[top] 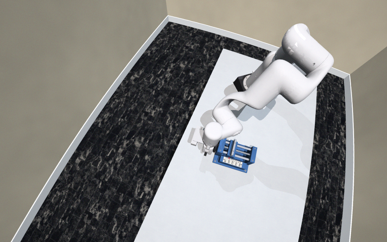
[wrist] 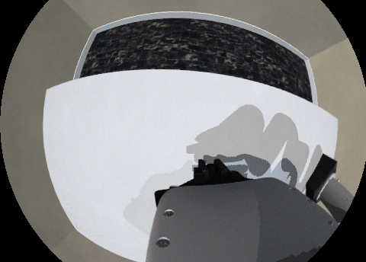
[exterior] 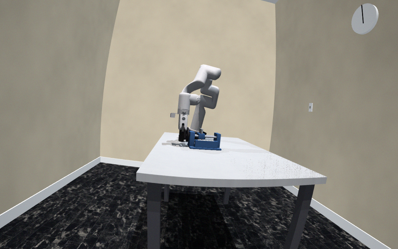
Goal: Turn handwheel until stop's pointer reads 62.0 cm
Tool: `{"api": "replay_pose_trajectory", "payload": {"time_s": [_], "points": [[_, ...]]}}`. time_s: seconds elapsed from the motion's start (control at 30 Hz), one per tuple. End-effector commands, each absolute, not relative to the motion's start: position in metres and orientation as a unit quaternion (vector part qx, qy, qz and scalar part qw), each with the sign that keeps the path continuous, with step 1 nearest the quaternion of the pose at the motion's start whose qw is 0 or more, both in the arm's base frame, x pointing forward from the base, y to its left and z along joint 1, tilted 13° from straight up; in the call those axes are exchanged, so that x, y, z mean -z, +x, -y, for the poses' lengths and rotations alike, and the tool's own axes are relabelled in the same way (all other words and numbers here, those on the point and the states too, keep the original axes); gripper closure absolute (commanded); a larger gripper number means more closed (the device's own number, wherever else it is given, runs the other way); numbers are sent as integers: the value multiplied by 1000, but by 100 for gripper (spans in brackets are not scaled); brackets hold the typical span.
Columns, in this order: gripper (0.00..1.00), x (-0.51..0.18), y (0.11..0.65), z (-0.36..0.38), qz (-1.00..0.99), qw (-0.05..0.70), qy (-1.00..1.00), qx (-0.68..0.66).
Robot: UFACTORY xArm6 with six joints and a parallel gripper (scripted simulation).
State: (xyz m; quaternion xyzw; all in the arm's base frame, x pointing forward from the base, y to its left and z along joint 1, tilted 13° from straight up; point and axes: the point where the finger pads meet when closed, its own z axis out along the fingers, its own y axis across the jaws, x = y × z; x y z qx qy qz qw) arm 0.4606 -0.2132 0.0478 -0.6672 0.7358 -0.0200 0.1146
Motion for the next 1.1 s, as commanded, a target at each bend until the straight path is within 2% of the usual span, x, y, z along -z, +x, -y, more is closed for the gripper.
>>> {"api": "replay_pose_trajectory", "payload": {"time_s": [0.0, 1.07], "points": [[94, -51, 462, 214, -736, 115, -667, 21], [94, -59, 465, 216, -736, 115, -667, 21]]}}
